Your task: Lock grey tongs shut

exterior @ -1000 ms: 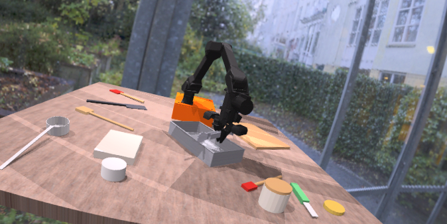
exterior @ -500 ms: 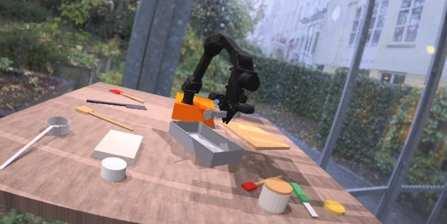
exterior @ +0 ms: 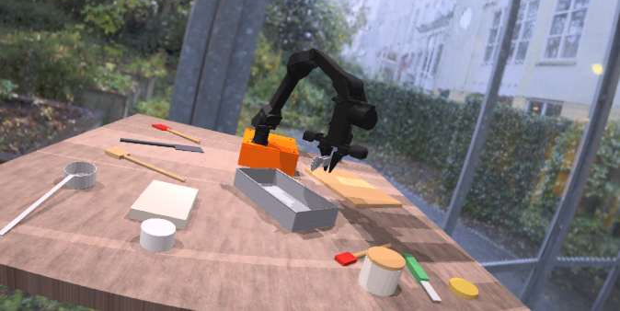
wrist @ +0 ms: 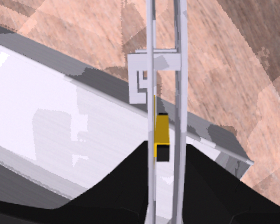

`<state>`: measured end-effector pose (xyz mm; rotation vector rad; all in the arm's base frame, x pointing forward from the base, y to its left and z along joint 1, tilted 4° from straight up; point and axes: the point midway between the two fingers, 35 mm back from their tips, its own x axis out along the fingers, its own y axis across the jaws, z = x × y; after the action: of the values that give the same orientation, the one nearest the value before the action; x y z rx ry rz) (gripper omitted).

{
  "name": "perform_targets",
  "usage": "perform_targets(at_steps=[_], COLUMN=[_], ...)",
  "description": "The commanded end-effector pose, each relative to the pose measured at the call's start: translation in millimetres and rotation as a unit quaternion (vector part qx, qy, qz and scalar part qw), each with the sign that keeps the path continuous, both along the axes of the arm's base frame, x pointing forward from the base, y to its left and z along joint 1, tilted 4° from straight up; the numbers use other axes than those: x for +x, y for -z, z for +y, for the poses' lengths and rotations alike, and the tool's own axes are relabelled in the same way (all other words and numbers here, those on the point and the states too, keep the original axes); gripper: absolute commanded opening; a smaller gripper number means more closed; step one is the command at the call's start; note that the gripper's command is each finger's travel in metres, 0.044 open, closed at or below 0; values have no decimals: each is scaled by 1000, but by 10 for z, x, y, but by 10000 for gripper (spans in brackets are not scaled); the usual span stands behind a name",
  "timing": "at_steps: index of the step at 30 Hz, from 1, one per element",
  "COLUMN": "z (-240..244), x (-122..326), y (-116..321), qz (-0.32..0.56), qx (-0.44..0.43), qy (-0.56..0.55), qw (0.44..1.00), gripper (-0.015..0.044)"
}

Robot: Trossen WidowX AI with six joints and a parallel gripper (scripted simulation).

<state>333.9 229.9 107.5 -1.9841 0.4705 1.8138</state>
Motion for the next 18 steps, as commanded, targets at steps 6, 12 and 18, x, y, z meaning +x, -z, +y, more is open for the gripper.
perform_targets(at_steps=[6,12,18], z=[473,745,985], x=[-401,-703,-1029], y=[15,29,43], qz=[-4,-5,-7], qx=[-9,-14,-19], qy=[-105,-172,-238], qw=[994,985,971], gripper=[-150,-150,-150])
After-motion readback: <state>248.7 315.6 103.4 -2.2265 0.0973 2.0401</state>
